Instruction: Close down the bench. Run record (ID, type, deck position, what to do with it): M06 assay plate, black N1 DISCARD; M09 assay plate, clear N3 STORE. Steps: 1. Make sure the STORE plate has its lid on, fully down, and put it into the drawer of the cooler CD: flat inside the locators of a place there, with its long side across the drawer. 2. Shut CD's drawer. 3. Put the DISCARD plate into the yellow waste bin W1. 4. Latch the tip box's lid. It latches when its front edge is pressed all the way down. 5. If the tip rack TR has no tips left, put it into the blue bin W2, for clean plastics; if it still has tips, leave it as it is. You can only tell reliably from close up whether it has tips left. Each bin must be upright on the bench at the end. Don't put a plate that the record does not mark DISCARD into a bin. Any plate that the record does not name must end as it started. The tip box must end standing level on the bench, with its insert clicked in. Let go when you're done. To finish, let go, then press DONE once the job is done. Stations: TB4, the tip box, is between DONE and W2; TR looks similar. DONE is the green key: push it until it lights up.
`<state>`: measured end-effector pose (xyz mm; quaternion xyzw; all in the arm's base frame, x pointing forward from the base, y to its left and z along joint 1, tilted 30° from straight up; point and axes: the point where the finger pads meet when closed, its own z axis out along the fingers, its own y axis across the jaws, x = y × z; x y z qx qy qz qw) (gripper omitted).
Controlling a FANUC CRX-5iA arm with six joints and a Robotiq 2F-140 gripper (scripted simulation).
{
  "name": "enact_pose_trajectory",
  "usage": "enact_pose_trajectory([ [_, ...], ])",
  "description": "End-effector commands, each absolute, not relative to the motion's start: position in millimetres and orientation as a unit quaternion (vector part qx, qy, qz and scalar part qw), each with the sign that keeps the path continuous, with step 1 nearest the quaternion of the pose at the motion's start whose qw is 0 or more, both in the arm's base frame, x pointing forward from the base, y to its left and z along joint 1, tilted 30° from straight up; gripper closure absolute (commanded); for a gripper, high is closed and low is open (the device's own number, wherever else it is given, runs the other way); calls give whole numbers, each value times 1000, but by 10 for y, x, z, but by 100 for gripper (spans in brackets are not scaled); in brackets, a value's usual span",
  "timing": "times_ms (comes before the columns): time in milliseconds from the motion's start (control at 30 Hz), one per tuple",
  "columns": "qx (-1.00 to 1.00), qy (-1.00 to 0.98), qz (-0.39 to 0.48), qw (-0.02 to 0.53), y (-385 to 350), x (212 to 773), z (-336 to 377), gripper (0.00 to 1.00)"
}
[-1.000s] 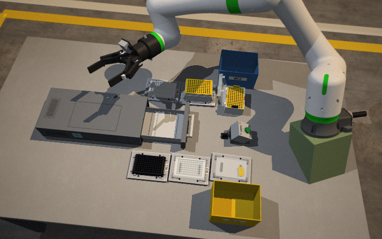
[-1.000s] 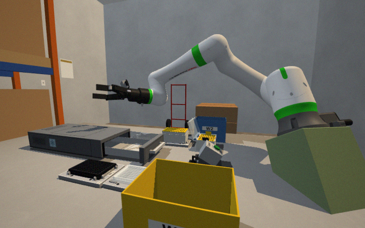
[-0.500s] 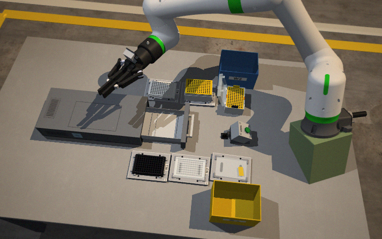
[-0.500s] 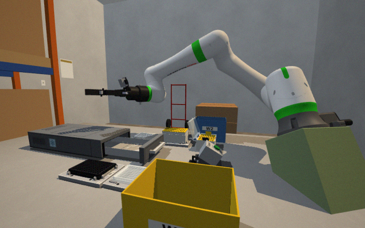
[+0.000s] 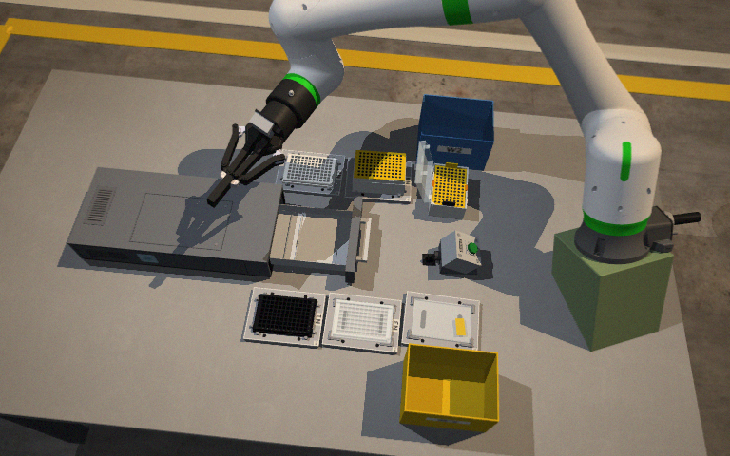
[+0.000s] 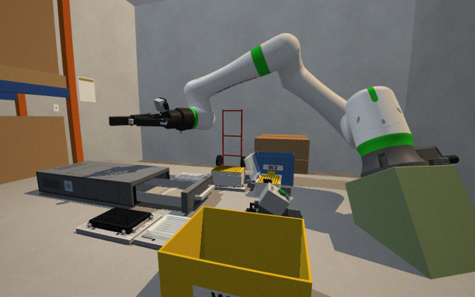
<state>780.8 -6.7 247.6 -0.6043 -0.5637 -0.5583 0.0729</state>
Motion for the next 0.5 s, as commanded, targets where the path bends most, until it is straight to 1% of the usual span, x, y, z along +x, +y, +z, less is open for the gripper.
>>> enact_pose_trajectory([
  [0,-581,-602,-544,58,54,7703,2380,90],
  [467,-508,-697,-505,25,384,7358,2098,90],
])
